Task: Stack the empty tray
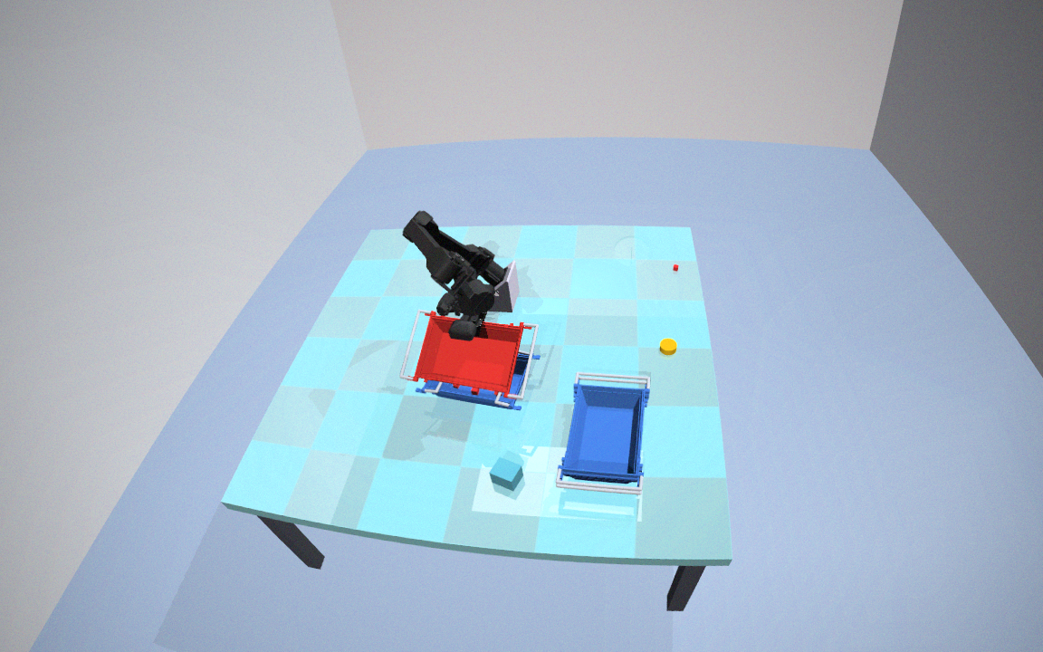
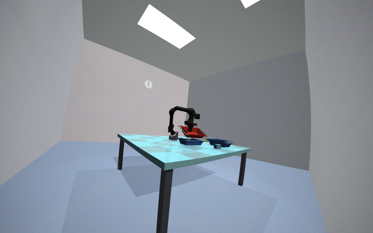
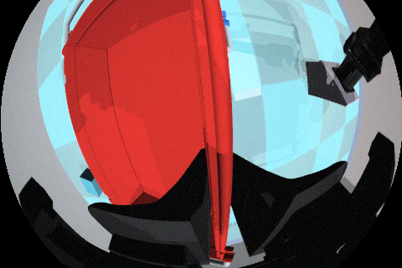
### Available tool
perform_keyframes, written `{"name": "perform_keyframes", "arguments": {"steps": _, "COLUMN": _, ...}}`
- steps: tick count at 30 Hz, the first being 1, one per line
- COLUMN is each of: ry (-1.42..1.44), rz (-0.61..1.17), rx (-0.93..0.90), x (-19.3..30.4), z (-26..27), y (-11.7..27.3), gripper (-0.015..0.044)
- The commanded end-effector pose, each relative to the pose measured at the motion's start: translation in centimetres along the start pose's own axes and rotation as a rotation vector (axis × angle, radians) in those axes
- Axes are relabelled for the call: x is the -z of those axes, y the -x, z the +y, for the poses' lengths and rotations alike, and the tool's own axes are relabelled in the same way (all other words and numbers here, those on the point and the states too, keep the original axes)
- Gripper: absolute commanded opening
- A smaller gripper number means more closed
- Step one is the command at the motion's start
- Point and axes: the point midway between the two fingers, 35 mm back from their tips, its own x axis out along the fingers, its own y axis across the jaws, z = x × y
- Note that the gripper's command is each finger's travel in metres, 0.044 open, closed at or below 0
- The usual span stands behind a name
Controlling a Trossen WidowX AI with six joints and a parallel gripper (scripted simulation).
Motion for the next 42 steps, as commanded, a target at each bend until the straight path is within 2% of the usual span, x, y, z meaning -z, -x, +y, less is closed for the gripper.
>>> {"name": "perform_keyframes", "arguments": {"steps": 1, "ry": 0.002, "rz": 0.003, "rx": -0.023, "x": 0.0, "z": 0.2, "y": -0.2, "gripper": 0.0}}
{"name": "perform_keyframes", "arguments": {"steps": 42, "ry": 0.002, "rz": 0.001, "rx": -0.023, "x": 0.0, "z": -1.4, "y": -3.6, "gripper": 0.0}}
